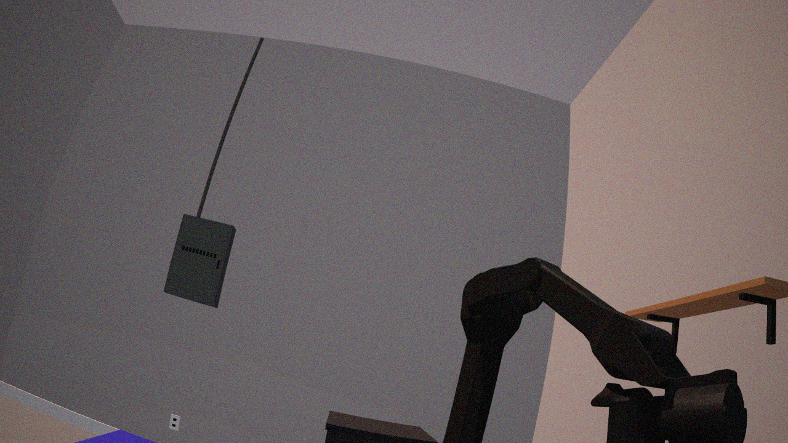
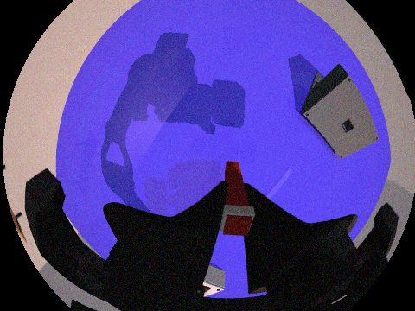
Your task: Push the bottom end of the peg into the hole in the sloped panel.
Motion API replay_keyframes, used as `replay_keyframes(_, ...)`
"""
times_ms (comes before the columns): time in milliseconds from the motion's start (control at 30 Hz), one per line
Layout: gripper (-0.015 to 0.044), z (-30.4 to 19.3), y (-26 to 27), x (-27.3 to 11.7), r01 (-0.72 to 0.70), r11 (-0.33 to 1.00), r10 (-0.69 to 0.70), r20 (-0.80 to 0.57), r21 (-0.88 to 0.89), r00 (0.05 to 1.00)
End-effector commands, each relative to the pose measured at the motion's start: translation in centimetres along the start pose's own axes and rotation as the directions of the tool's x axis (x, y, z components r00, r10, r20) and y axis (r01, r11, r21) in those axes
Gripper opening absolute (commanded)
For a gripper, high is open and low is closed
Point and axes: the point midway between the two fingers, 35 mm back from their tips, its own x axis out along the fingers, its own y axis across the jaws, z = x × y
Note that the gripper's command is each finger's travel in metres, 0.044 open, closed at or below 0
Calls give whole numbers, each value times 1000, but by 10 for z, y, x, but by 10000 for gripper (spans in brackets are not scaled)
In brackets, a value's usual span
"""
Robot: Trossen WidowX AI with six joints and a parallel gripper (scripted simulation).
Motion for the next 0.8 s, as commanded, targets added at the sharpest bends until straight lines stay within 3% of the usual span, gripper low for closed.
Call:
replay_keyframes(0, 0, 1, -4, 0, -1, 1000, 1, 32, 21, 999)
replay_keyframes(767, 0, 3, -24, 6, 11, 995, -27, 159, 97, 987)
